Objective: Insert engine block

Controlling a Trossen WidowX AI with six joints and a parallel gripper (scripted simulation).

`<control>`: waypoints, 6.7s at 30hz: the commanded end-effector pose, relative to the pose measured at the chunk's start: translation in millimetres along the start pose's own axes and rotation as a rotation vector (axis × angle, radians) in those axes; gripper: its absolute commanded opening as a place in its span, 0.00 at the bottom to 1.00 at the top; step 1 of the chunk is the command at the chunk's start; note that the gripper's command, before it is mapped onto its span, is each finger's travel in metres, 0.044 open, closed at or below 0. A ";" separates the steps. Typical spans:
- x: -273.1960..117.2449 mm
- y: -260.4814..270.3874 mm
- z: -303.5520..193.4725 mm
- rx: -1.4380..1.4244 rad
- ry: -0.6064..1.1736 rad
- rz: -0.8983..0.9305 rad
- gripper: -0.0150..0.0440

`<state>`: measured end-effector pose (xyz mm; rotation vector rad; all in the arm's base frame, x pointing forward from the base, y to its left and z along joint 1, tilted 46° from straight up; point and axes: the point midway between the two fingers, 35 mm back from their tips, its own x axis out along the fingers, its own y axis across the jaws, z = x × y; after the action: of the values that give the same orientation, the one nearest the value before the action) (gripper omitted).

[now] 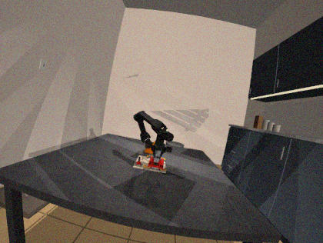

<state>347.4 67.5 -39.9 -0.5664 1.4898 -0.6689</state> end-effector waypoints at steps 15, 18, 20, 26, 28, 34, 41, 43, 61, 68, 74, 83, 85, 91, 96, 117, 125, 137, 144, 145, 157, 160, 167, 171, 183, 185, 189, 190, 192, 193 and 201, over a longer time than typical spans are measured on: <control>2.9 1.4 -0.8 -0.013 0.001 0.005 0.52; 3.3 1.4 -0.8 -0.013 0.001 0.005 0.52; 3.6 1.4 -0.8 -0.014 0.001 0.005 0.52; 4.6 1.4 -0.8 -0.014 0.001 0.005 0.52; 4.9 1.4 -0.8 -0.014 0.001 0.005 0.52; 5.8 1.4 -0.8 -0.014 0.001 0.004 0.52; 6.9 1.4 -0.8 -0.014 0.001 0.004 0.52; 7.2 1.4 -0.9 -0.014 0.001 0.004 0.52; 9.9 1.4 -1.0 -0.014 0.001 0.004 0.52; 11.0 1.4 -1.0 -0.014 0.001 0.004 0.52; 11.9 1.4 -1.0 -0.014 0.001 0.004 0.52; 13.3 1.4 -1.0 -0.014 0.001 0.004 0.52; 13.6 1.4 -1.0 -0.014 0.001 0.004 0.52; 14.6 1.4 -1.1 -0.014 0.001 0.004 0.52; 15.3 1.4 -1.1 -0.014 0.001 0.004 0.52; 18.6 1.4 -1.1 -0.014 0.001 0.004 0.52; 19.8 1.5 -1.1 -0.014 0.001 0.004 0.52; 21.6 1.5 -1.1 -0.014 0.001 0.004 0.52; 22.7 1.5 -1.1 -0.014 0.001 0.004 0.52; 22.9 1.5 -1.1 -0.014 0.001 0.004 0.52; 24.1 1.8 -1.3 -0.014 0.001 0.004 0.52; 24.3 1.8 -1.4 -0.014 0.001 0.004 0.52; 24.6 2.0 -1.5 -0.015 0.001 0.004 0.52; 24.6 2.0 -1.5 -0.015 0.001 0.004 0.52; 24.8 2.0 -1.6 -0.015 0.001 0.004 0.52; 24.8 2.0 -1.6 -0.015 0.001 0.004 0.52; 24.8 2.0 -1.6 -0.015 0.001 0.004 0.52; 24.8 2.0 -1.6 -0.015 0.001 0.004 0.52; 24.8 2.0 -1.6 -0.015 0.001 0.004 0.52; 24.9 2.0 -1.7 -0.015 0.001 0.004 0.52; 25.0 2.0 -1.7 -0.016 0.001 0.004 0.52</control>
<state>344.4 51.7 -58.6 -0.5695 1.4992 -0.6585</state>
